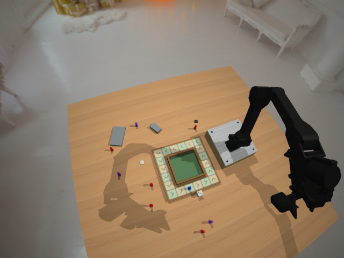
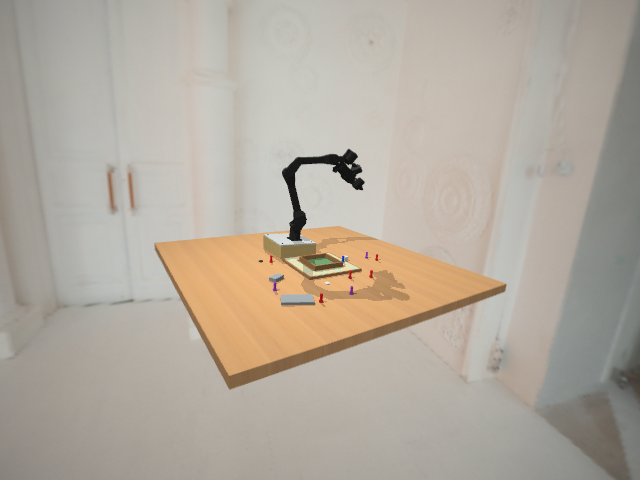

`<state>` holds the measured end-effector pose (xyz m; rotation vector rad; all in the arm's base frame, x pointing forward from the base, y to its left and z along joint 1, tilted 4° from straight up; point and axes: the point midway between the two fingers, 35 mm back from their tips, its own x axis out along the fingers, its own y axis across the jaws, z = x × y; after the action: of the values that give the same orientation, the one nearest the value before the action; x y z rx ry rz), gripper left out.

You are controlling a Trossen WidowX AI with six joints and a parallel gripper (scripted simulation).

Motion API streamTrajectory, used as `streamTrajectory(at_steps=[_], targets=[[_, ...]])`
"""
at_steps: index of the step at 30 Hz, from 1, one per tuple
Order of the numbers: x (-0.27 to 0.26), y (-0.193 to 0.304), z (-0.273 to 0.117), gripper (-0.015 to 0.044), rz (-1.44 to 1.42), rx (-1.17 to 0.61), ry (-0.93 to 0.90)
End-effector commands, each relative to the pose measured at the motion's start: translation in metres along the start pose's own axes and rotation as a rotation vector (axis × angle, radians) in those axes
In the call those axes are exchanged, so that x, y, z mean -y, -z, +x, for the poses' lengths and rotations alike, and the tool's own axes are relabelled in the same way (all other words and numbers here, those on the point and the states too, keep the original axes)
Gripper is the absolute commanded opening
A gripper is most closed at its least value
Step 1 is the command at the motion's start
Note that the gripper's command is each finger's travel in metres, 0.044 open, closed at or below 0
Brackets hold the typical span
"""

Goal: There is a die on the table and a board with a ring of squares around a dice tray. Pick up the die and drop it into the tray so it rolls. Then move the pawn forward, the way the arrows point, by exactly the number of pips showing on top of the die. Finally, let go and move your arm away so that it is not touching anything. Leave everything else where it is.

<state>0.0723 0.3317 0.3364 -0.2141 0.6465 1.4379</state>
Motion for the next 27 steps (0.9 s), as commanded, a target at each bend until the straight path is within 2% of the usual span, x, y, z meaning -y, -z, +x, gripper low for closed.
streamTrajectory(at_steps=[1,9,19,27], targets=[[0.064,0.033,0.026,0.0275,0.204,-0.120,0.161],[0.175,0.113,0.036,0.0275,0.608,-0.298,0.463],[0.266,0.248,-0.003,0.0275,1.161,-0.507,0.828],[0.283,0.259,-0.010,0.0275,1.218,-0.528,0.863]])
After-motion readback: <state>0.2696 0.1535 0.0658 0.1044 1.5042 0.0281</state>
